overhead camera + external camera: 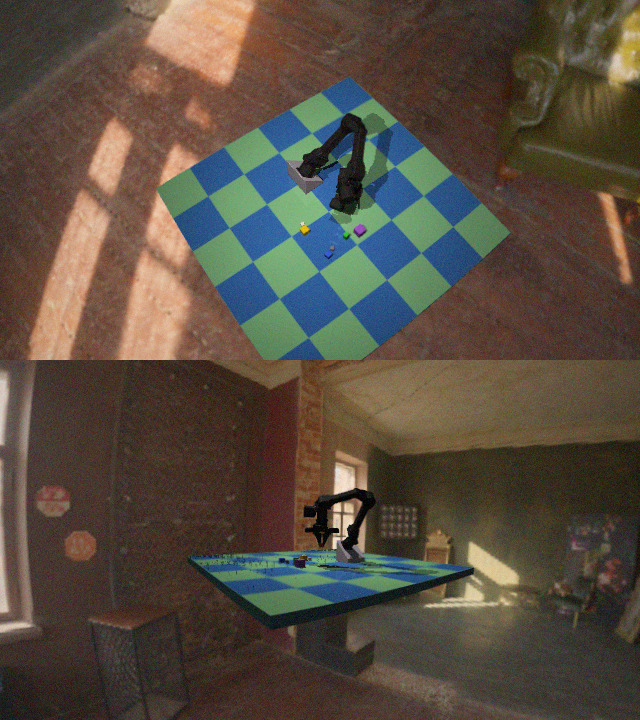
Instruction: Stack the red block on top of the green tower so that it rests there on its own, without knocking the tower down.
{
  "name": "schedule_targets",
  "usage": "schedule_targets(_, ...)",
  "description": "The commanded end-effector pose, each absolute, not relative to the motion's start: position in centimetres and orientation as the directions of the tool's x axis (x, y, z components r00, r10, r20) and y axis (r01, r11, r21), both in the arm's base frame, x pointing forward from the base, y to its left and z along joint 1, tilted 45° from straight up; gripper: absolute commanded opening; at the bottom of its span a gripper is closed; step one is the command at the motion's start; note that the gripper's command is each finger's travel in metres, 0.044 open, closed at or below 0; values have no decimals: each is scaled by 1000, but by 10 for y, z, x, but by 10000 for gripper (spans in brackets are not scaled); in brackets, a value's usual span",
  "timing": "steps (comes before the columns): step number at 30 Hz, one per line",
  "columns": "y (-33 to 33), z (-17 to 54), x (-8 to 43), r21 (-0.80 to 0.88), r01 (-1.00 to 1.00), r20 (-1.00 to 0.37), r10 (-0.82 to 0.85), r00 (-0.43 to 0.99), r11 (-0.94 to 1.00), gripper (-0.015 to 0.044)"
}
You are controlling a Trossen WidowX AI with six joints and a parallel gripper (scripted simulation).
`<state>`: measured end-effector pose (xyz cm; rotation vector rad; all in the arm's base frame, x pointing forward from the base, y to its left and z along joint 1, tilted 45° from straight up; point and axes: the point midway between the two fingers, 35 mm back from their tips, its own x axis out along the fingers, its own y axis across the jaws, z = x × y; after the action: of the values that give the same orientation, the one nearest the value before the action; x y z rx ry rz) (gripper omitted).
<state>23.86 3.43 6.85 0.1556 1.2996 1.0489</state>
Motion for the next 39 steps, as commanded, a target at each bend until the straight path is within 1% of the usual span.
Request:
schedule_targets(1, 23, 80, 241, 620, -550, -711, 697, -93, 559, 0)
schedule_targets(11, 22, 80, 243, 620, -550, -711, 697, -93, 559, 0)
schedule_targets(39, -10, 41, 351, 615, -554, -713, 695, -88, 561, 0)
